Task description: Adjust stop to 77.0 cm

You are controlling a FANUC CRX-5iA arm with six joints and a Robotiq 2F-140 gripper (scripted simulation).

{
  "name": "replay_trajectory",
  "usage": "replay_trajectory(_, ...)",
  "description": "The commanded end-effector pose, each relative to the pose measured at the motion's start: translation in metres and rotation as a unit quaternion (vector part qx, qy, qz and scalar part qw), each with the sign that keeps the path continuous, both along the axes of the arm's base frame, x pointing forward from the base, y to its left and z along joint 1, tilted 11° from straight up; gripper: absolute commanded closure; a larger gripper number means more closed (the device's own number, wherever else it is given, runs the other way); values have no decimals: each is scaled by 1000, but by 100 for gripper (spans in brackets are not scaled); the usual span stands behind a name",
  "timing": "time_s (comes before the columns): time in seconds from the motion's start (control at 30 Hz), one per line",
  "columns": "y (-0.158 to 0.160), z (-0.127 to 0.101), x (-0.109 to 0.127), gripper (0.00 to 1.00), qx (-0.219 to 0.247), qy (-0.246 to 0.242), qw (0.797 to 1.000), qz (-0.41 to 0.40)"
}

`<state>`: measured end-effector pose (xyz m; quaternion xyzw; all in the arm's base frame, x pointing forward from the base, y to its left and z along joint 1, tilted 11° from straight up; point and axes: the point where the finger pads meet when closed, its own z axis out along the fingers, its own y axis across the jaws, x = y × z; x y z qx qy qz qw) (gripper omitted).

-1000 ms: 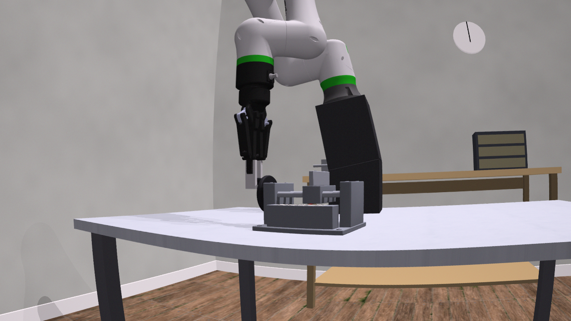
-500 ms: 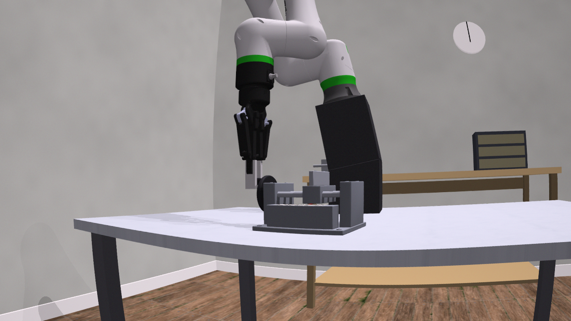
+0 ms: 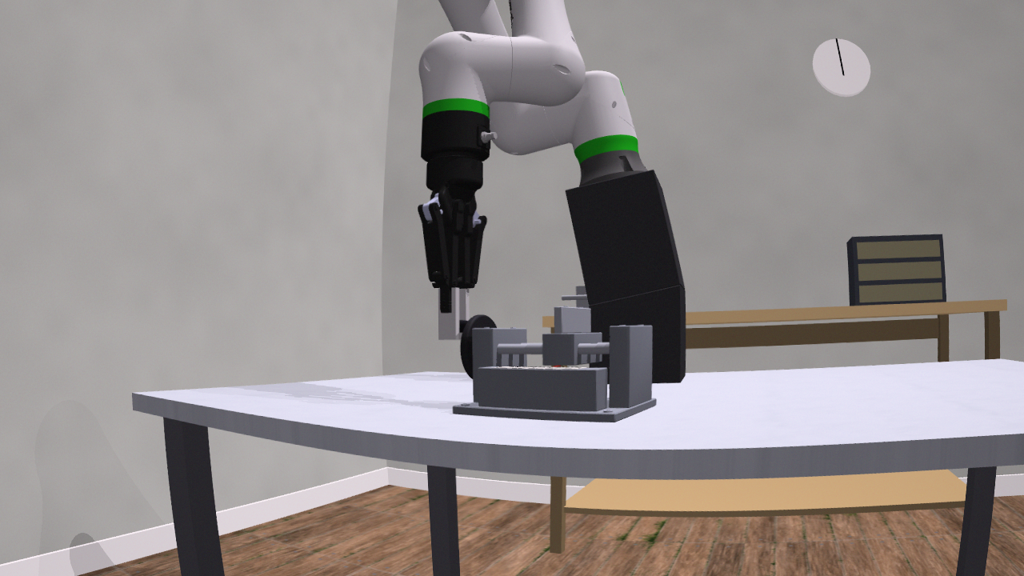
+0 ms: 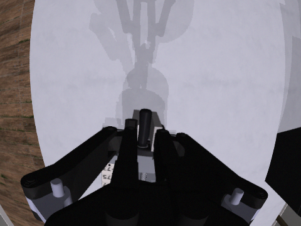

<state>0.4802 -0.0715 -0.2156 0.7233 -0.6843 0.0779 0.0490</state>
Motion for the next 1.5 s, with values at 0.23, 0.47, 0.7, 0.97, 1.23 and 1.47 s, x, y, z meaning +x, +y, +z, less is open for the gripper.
replay_trajectory(0.23, 0, -2, 4, 96, 0, 0, 1000, 0)
replay_trajectory(0.47, 0, -5, 9, 96, 0, 0, 1000, 0)
replay_trajectory(0.7, -1, -11, 15, 96, 0, 0, 1000, 0)
replay_trajectory(0.97, -2, -18, 19, 96, 0, 0, 1000, 0)
replay_trajectory(1.23, -5, -32, 21, 96, 0, 0, 1000, 0)
replay_trajectory(1.47, -6, -38, 19, 96, 0, 0, 1000, 0)
